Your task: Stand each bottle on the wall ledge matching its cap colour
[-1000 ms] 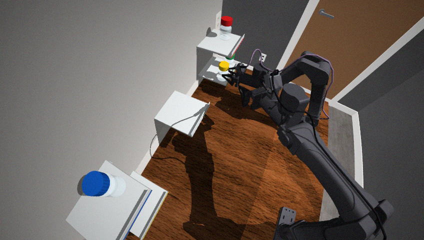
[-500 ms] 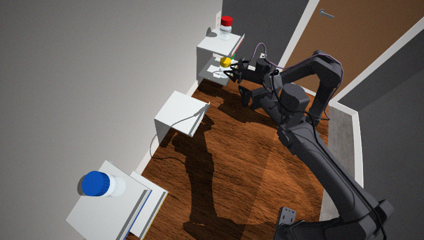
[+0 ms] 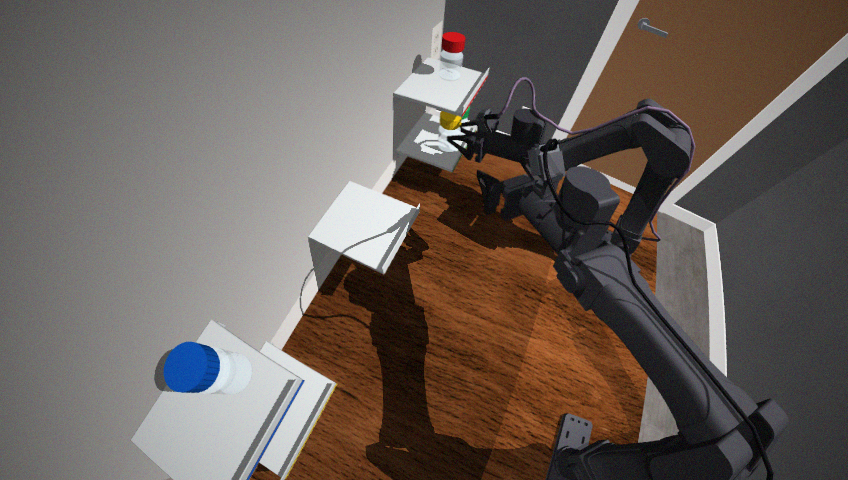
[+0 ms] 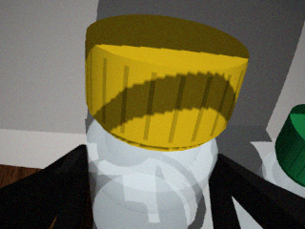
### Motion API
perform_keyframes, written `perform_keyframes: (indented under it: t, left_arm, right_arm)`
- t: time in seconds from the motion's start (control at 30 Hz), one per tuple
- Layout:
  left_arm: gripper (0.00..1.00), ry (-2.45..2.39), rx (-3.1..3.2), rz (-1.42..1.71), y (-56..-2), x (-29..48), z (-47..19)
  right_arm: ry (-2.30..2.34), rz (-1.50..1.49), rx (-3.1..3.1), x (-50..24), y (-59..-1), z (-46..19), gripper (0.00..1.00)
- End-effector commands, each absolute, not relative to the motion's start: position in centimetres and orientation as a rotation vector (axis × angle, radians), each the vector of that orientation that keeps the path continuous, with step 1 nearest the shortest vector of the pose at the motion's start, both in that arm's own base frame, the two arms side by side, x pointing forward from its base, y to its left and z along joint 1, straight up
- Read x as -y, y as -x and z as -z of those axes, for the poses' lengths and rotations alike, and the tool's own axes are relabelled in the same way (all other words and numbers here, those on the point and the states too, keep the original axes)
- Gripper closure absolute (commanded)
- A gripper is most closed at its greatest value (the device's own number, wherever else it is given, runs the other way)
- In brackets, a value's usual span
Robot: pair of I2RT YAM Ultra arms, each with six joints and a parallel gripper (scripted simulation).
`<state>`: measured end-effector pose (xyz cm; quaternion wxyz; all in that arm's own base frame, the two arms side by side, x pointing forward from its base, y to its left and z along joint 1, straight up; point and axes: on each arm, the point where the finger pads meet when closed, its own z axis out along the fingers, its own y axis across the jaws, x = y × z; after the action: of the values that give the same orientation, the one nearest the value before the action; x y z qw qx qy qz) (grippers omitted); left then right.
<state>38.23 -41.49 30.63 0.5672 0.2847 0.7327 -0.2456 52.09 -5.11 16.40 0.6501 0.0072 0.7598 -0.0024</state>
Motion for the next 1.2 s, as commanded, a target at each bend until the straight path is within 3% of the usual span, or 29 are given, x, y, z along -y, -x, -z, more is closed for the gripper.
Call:
perform_keyframes:
  t: [0.0,1.17]
  left_arm:
    - [0.00,-0.667,-1.715,0.582,-38.1,41.5,-31.4]
    - [0.00,-0.667,-1.715,0.582,-38.1,41.5,-31.4]
  right_arm:
    - [-0.005,0.012,-1.642,5.4,-52.2,-19.7,0.50]
    - [-0.018,0.011,-1.714,5.5,-46.4,-17.3,0.50]
